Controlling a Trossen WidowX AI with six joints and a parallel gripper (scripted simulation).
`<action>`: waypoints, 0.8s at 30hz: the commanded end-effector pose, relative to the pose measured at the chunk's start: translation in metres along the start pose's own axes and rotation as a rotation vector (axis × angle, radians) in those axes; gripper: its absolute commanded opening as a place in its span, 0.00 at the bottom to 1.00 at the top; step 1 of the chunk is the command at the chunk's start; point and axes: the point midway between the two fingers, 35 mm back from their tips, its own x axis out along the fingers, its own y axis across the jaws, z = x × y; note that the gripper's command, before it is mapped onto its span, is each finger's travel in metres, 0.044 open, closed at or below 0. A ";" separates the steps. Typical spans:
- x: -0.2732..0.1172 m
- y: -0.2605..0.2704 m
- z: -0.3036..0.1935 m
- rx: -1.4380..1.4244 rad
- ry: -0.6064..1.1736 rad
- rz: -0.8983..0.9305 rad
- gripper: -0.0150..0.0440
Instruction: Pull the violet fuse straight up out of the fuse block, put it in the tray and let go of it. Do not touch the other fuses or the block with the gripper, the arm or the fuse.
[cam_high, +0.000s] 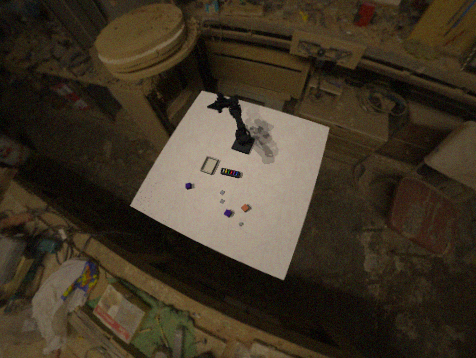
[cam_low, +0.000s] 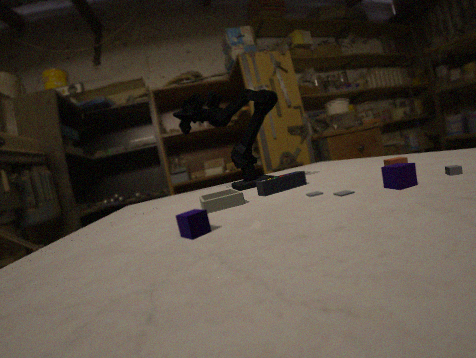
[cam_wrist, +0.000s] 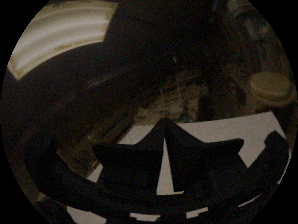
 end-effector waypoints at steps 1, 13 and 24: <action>0.001 0.000 0.000 0.004 0.000 0.005 0.30; 0.095 0.012 -0.018 0.255 0.094 0.195 0.38; 0.178 0.070 -0.115 0.354 0.450 0.221 0.38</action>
